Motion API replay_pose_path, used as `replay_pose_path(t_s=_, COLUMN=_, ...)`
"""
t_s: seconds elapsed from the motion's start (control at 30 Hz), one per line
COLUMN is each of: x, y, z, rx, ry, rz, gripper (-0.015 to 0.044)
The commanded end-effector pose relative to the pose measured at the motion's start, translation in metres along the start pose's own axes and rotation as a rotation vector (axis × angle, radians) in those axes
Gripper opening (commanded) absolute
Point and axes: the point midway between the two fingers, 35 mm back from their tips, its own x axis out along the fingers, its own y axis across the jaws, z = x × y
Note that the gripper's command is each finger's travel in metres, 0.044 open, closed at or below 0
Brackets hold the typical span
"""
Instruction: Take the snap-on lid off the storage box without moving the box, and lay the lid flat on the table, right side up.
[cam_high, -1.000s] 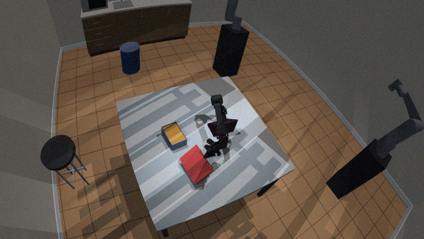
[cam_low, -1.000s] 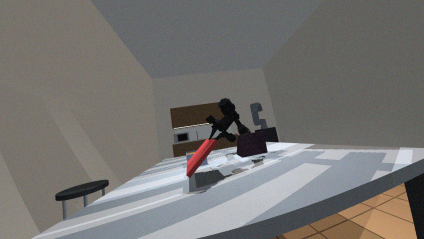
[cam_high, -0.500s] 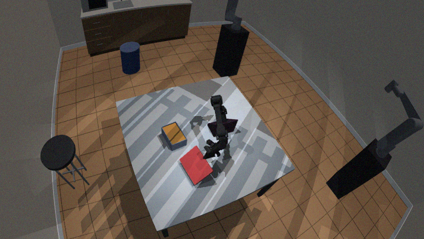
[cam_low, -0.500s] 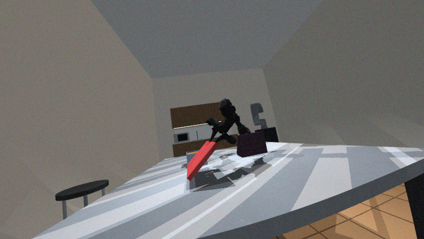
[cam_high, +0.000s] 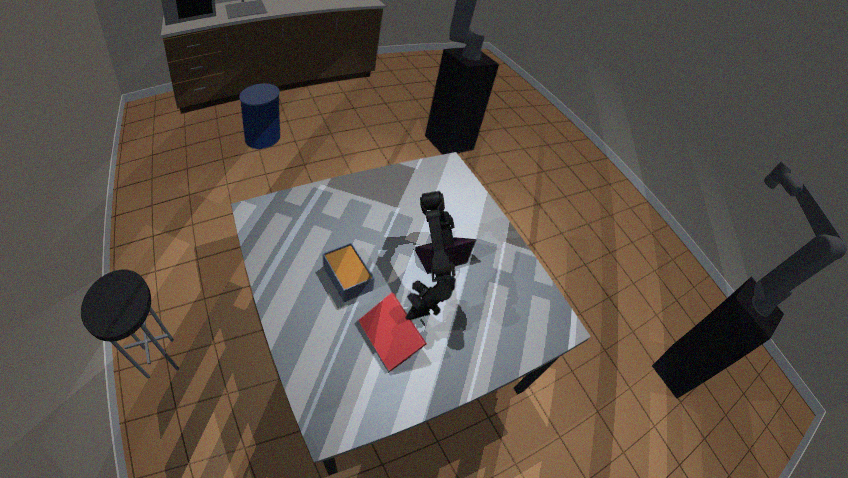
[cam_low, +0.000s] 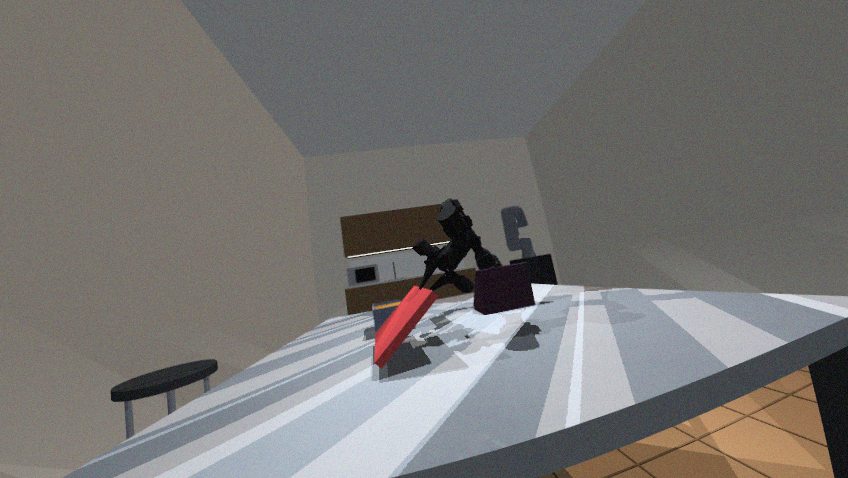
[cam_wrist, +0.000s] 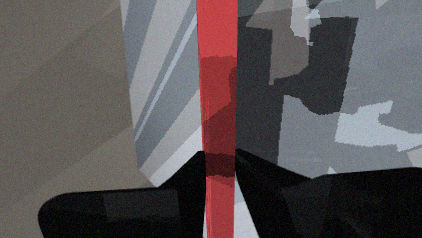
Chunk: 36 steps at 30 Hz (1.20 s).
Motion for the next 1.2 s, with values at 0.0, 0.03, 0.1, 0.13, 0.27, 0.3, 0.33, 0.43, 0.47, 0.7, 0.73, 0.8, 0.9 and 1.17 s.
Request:
replay_pose_path(t_s=0.0, x=0.002, y=-0.002, z=0.0, rx=-0.002, ry=-0.004, rz=0.003, gripper=0.0)
replay_pose_path(t_s=0.03, x=0.003, y=-0.003, z=0.0, rx=-0.002, ry=-0.004, rz=0.003, gripper=0.0)
replay_pose_path(t_s=0.1, x=0.004, y=-0.004, z=0.001, rx=-0.002, ry=-0.004, rz=0.003, gripper=0.0)
replay_pose_path(t_s=0.13, x=0.004, y=-0.005, z=0.001, rx=-0.002, ry=-0.004, rz=0.003, gripper=0.0)
replay_pose_path(t_s=0.27, x=0.006, y=-0.007, z=0.001, rx=-0.002, ry=-0.004, rz=0.003, gripper=0.0)
replay_pose_path(t_s=0.3, x=0.007, y=-0.008, z=0.001, rx=-0.002, ry=-0.004, rz=0.003, gripper=0.0)
replay_pose_path(t_s=0.33, x=0.007, y=-0.008, z=0.001, rx=-0.002, ry=-0.004, rz=0.003, gripper=0.0)
replay_pose_path(t_s=0.43, x=0.009, y=-0.01, z=0.001, rx=-0.002, ry=-0.004, rz=0.003, gripper=0.0)
replay_pose_path(t_s=0.47, x=0.01, y=-0.011, z=0.001, rx=-0.002, ry=-0.004, rz=0.003, gripper=0.0)
replay_pose_path(t_s=0.7, x=0.013, y=-0.015, z=0.001, rx=-0.002, ry=-0.004, rz=0.003, gripper=0.0)
replay_pose_path(t_s=0.73, x=0.014, y=-0.016, z=0.001, rx=-0.002, ry=-0.004, rz=0.003, gripper=0.0)
replay_pose_path(t_s=0.8, x=0.015, y=-0.017, z=0.001, rx=-0.002, ry=-0.004, rz=0.003, gripper=0.0)
replay_pose_path(t_s=0.9, x=0.016, y=-0.019, z=0.001, rx=-0.002, ry=-0.004, rz=0.003, gripper=0.0)
replay_pose_path(t_s=1.17, x=0.021, y=-0.024, z=0.001, rx=-0.002, ry=-0.005, rz=0.003, gripper=0.0)
